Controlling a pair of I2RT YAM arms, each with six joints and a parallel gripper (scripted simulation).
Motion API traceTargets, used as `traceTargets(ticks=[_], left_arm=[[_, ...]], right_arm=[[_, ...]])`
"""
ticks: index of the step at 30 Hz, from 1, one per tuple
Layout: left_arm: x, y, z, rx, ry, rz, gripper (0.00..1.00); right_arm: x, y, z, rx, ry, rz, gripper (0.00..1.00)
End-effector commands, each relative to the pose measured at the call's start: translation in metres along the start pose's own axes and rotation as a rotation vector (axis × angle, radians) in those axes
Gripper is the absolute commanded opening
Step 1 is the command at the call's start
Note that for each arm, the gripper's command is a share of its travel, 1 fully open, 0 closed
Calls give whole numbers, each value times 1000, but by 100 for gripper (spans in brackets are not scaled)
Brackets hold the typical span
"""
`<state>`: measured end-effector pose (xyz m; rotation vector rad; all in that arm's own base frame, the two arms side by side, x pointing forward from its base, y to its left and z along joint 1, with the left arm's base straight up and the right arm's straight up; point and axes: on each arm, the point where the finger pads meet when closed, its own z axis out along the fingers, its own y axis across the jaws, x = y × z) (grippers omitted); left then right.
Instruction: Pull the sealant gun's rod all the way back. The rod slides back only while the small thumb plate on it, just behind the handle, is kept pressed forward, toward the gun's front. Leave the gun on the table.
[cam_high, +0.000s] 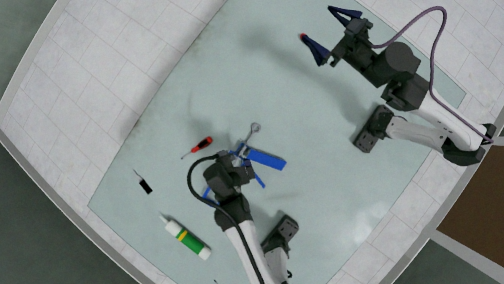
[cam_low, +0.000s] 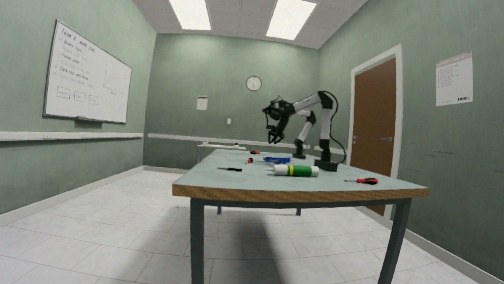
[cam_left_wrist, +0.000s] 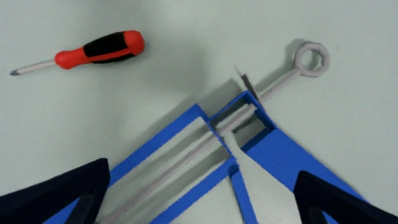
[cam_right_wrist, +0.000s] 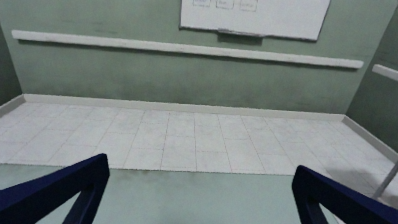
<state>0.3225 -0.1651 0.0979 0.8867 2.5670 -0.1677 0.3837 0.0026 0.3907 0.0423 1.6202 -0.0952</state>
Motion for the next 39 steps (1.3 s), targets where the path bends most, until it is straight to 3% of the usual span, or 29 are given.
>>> traceTargets(ticks=[1,9,19,20,23,28,39], left_arm=[[9,-17,-4,-12,10,-64,100],[10,-42,0,13,20,-23,100],[10,-41,-1,15,18,-23,100],[14,-41,-1,13,33,-37,89],[12,-41,0,11,43,-58,88],[13,-37,9,-14,146,-244,88],[-4,-24,63,-136,378,-626,88]], right_arm=[[-10,8,-7,-113,-55,36,100],[-5,-5,-4,-83,-41,33,100],[-14,-4,-6,-87,-58,34,100],[-14,-4,-6,-87,-58,34,100],[-14,-4,-6,-87,-58,34,100],[-14,-4,-6,-87,-58,34,100],[-14,-4,-6,-87,-58,34,100]])
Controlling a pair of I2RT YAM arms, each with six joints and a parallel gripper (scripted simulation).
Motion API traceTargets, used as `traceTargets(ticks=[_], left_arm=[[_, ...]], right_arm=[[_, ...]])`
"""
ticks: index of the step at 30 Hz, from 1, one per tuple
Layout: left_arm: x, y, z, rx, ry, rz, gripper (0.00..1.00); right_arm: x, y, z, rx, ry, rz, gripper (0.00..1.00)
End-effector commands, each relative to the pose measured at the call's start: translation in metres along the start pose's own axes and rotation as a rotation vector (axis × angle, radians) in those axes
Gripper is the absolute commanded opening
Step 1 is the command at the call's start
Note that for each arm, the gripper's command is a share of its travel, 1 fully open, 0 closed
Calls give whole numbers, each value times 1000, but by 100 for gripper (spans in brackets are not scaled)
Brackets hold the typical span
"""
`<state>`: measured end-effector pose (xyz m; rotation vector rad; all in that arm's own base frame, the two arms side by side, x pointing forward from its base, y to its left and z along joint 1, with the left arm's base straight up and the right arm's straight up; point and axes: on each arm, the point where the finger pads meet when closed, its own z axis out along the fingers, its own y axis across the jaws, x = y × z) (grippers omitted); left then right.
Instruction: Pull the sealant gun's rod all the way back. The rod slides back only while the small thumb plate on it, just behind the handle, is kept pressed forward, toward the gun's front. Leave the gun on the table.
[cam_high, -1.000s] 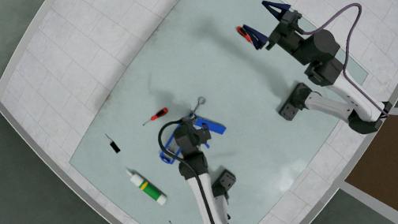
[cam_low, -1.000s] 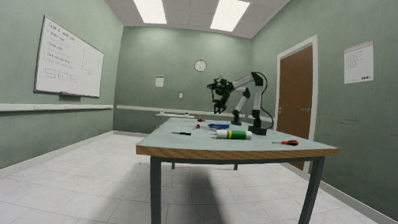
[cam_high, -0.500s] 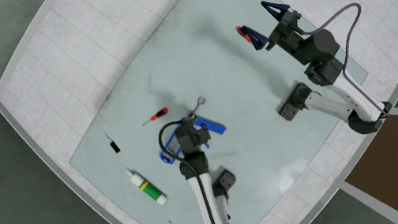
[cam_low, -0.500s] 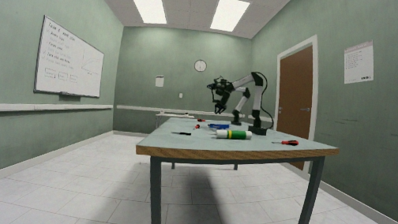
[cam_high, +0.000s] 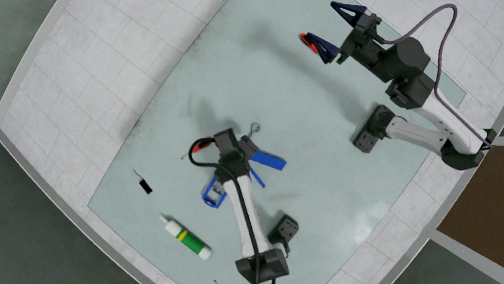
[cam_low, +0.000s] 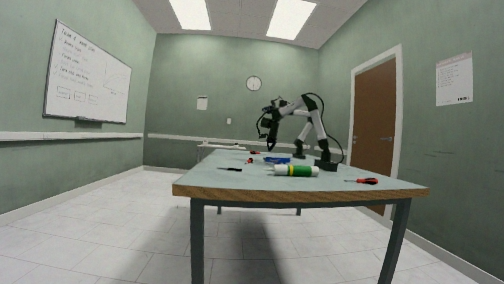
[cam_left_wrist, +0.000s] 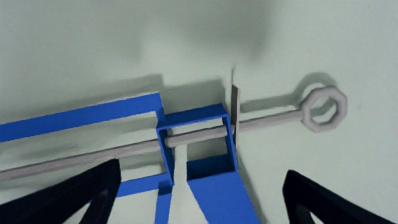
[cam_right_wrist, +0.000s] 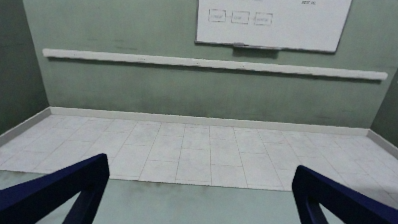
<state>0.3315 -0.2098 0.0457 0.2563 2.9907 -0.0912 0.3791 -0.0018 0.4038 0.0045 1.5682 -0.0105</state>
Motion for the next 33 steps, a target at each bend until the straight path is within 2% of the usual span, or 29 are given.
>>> traceTargets(ticks=[1,3,4,7,11,16,19,21,32,33], left_arm=[[1,8,3,-64,86,-145,88],[-3,8,12,-83,108,-189,88],[-3,8,19,-95,126,-204,88],[-8,7,29,-112,141,-243,88],[-16,4,39,-106,132,-248,88],[-8,6,50,-116,154,-244,88],[-12,5,43,-105,134,-245,88],[-6,8,58,-117,155,-244,88],[-1,11,74,-117,155,-244,88],[-1,11,74,-117,154,-244,80]], right_arm=[[-1,2,-1,-10,-5,4,100],[-1,2,-1,-10,-5,4,100],[9,3,2,-18,17,4,100],[8,3,3,-12,6,4,100],[11,5,3,-6,7,4,100],[16,8,5,-6,7,4,100],[17,9,5,-6,7,4,100],[19,10,5,-6,7,4,100],[29,18,7,-6,7,3,100],[30,18,8,-6,7,3,100]])
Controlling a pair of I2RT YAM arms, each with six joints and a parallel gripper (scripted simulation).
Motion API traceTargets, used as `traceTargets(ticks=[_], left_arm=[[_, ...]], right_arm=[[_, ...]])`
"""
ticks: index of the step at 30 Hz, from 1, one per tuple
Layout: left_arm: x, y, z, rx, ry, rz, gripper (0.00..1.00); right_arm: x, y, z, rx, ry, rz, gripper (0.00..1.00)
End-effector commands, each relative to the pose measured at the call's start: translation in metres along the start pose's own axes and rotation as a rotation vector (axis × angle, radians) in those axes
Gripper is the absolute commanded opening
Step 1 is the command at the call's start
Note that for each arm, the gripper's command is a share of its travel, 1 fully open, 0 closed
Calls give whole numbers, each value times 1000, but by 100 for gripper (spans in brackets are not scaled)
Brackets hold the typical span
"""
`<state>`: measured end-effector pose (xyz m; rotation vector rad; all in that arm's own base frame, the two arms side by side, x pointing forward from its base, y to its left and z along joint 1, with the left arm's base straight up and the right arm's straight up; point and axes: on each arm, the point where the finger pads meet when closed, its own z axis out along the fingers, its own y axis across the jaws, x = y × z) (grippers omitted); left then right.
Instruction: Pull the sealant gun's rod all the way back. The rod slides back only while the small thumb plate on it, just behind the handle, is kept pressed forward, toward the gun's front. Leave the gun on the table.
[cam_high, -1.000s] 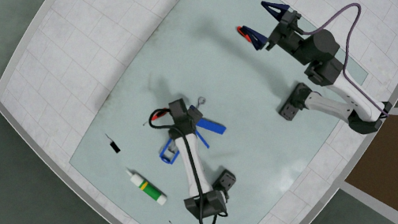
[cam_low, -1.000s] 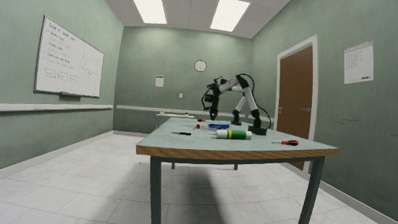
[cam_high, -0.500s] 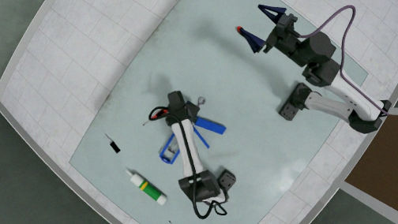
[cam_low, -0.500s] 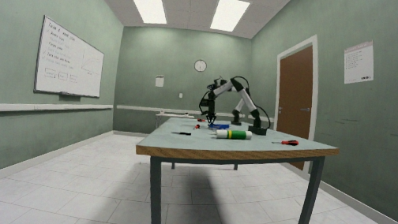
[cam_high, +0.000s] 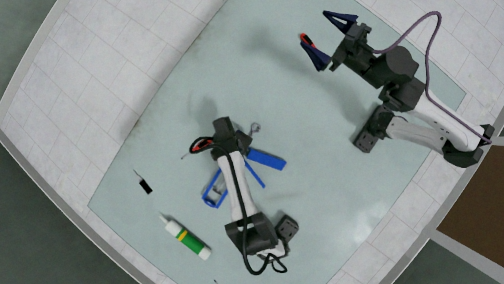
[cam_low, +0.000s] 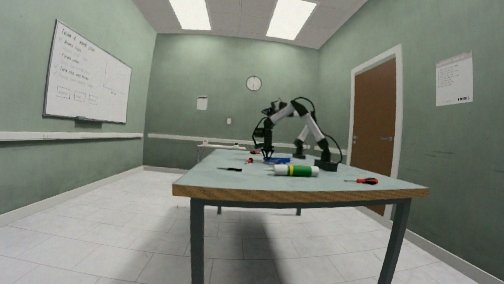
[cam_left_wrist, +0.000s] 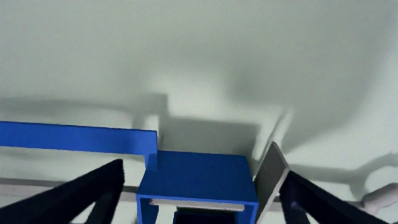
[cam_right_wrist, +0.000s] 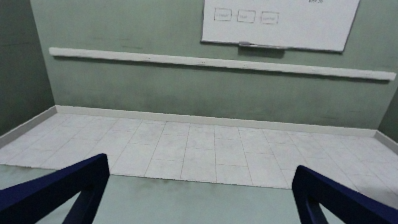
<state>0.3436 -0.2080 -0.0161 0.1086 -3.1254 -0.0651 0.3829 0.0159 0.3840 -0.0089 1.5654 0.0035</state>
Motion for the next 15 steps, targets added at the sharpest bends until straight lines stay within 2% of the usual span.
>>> traceTargets(ticks=[1,2,4,13,15], left_arm=[[-1,3,12,-10,0,-8,80],[-1,3,12,-10,0,-8,80],[-4,1,2,3,-21,-12,67],[-2,-1,2,9,-17,-8,54],[-2,-2,2,8,-17,-8,32]], right_arm=[[10,0,4,12,10,3,100],[10,0,4,12,10,3,100],[12,2,4,12,10,3,100],[21,8,5,12,10,3,100],[23,9,5,12,10,3,100]])
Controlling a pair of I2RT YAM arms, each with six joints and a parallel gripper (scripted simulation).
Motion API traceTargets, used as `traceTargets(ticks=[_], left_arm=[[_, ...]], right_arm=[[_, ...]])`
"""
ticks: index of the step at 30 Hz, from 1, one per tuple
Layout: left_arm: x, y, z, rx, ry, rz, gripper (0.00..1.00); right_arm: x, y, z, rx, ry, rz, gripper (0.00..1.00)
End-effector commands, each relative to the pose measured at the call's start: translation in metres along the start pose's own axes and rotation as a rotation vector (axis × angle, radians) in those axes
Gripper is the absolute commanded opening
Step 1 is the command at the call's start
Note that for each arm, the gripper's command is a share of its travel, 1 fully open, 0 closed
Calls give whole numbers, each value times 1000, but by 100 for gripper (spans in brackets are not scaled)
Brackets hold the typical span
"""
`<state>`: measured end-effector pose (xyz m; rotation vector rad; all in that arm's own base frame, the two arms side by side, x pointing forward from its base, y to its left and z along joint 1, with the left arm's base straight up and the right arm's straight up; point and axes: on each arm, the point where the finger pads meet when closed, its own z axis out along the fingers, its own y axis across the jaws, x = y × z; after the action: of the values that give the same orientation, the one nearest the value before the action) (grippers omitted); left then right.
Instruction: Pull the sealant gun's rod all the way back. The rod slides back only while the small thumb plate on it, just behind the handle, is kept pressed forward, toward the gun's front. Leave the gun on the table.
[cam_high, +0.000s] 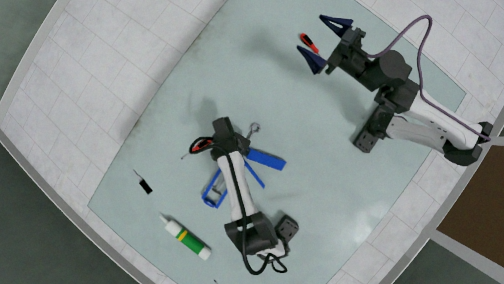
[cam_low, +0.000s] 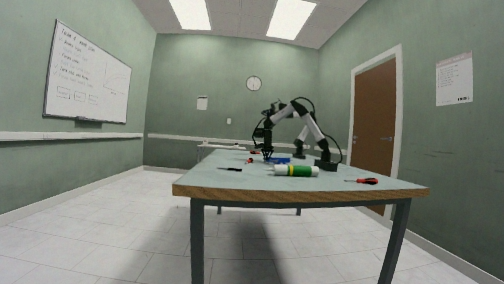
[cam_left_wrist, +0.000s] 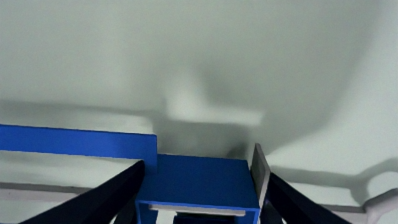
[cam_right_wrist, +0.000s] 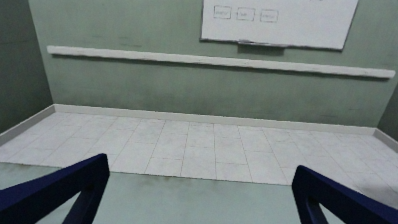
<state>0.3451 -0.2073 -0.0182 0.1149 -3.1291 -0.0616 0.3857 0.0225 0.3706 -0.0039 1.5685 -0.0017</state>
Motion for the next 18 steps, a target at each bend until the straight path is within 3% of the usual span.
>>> traceTargets(ticks=[1,2,4,7,8,12,18], left_arm=[[0,-2,0,6,-13,-4,43],[0,-2,0,6,-13,-4,52],[0,-2,0,6,-13,-4,52],[0,-2,0,6,-13,-4,52],[0,-2,0,6,-13,-4,52],[-2,-3,-4,7,-15,0,52],[-2,-3,-4,7,-15,0,52]], right_arm=[[10,3,3,5,7,3,100],[10,3,3,5,7,3,100],[10,3,3,5,7,3,100],[22,16,3,-63,73,55,66],[25,23,3,-99,103,87,62],[61,56,7,-231,291,224,62],[103,84,5,-306,526,380,62]])
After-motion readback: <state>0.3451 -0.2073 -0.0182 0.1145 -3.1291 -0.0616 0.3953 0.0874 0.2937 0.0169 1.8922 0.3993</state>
